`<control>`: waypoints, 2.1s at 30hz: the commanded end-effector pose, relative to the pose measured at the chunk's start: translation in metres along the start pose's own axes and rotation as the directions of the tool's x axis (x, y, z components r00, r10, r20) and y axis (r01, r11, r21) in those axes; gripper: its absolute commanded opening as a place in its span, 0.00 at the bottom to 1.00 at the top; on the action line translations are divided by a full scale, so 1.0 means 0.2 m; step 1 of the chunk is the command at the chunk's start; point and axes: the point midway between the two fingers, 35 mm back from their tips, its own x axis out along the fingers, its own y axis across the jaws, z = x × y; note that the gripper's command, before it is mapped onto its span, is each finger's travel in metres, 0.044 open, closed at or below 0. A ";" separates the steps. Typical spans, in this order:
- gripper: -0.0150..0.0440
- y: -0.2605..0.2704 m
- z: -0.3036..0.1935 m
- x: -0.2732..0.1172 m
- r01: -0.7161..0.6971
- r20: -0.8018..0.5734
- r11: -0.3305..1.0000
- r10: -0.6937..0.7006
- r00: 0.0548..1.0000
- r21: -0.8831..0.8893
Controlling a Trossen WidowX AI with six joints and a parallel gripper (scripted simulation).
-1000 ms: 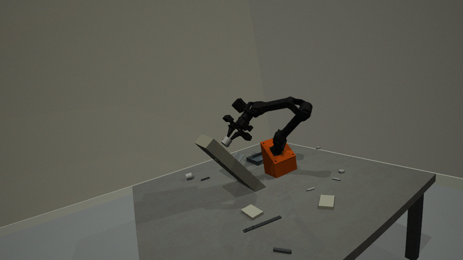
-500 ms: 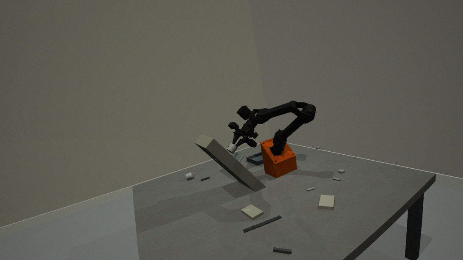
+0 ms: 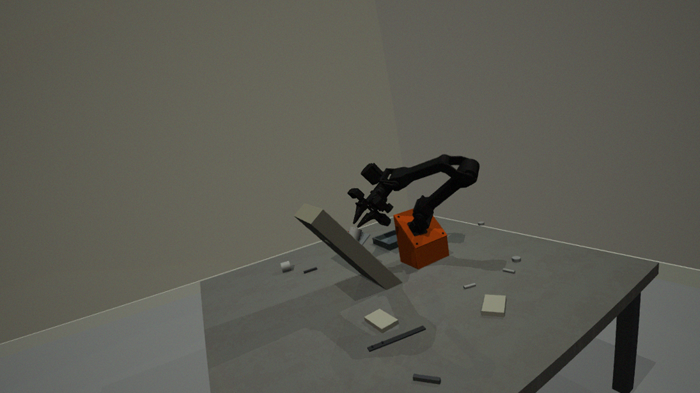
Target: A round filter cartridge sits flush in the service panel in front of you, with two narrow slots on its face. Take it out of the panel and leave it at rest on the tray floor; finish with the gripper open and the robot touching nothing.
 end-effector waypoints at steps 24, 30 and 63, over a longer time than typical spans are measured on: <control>0.63 -0.51 0.05 -0.14 0.006 -0.004 1.000 -0.006 1.000 -0.013; 0.89 -0.68 0.08 -0.28 0.012 -0.005 1.000 -0.012 1.000 -0.018; 0.77 -0.01 -0.06 0.03 0.003 -0.049 0.112 0.414 0.909 0.994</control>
